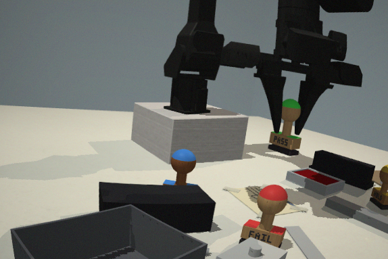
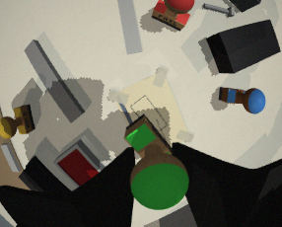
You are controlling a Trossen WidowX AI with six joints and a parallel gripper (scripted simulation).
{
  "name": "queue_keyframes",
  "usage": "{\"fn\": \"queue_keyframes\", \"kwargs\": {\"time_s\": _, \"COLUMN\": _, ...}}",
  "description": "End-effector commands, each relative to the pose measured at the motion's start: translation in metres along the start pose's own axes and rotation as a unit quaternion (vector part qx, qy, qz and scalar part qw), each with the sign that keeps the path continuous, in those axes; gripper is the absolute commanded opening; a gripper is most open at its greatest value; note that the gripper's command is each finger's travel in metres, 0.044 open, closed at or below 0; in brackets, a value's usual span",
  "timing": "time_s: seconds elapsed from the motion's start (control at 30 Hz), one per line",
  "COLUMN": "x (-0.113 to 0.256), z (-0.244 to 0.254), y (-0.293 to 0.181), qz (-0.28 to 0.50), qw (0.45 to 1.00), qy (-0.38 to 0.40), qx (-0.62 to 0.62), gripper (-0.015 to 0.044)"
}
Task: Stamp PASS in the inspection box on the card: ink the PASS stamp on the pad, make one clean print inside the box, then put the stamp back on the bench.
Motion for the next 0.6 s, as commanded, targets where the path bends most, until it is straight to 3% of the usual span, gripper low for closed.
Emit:
{"fn": "queue_keyframes", "kwargs": {"time_s": 0.0, "x": -0.002, "z": -0.004, "y": -0.001, "qz": 0.003, "qw": 1.0, "qy": -0.003, "qx": -0.014, "gripper": 0.0}}
{"fn": "queue_keyframes", "kwargs": {"time_s": 0.57, "x": -0.013, "z": -0.003, "y": 0.0, "qz": 0.002, "qw": 1.0, "qy": -0.003, "qx": -0.014, "gripper": 0.0}}
Point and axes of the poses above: the point midway between the two fingers, 35 mm back from their tips, its own x axis back along the fingers, its own z axis across the jaws, y = z × x, the point moved 3 cm from there along x, back along the fingers
